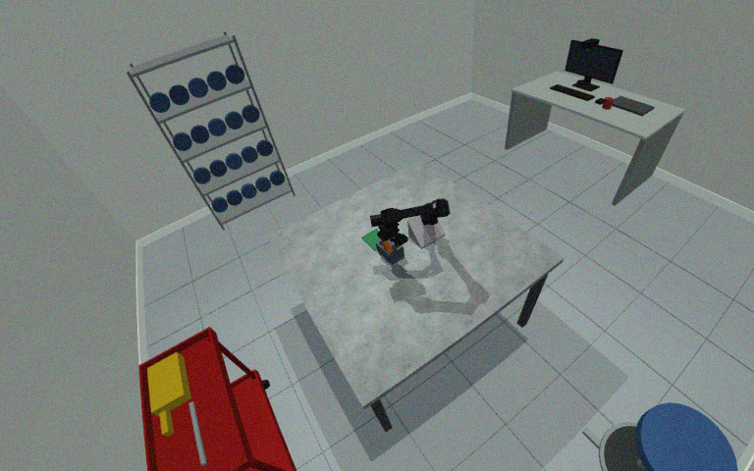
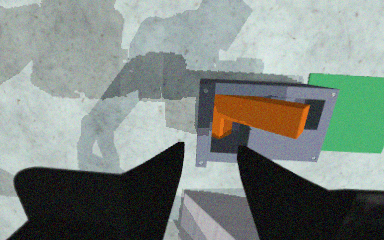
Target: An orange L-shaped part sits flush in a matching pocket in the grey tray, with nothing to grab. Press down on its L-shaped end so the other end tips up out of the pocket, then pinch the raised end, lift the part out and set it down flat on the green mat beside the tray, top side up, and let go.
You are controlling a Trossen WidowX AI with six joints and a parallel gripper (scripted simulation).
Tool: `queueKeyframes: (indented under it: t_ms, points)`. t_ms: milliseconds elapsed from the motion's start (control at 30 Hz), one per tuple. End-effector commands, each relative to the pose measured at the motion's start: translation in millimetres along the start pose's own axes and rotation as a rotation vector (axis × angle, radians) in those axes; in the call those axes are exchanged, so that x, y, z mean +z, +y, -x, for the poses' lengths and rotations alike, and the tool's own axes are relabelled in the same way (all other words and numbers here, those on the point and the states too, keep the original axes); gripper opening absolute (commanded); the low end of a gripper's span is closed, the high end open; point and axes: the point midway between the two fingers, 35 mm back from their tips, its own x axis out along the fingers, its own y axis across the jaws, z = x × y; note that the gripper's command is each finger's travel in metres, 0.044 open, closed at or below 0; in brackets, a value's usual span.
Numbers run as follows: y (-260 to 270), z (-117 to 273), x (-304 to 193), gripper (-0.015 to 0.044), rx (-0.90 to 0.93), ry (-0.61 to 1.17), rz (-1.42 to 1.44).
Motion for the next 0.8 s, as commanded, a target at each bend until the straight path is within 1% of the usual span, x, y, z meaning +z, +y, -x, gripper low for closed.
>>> queueKeyframes:
  t_ms: [0, 667, 767]
  points:
    - [-0.4, -0.6, -0.3, 0.018, 0.0, -0.001, -0.006]
    - [-0.4, -0.6, -0.3, 0.018, 0.0, -0.001, -0.006]
    - [-5.2, -0.3, 0.9, 0.0259, -0.001, 0.0, -0.111]
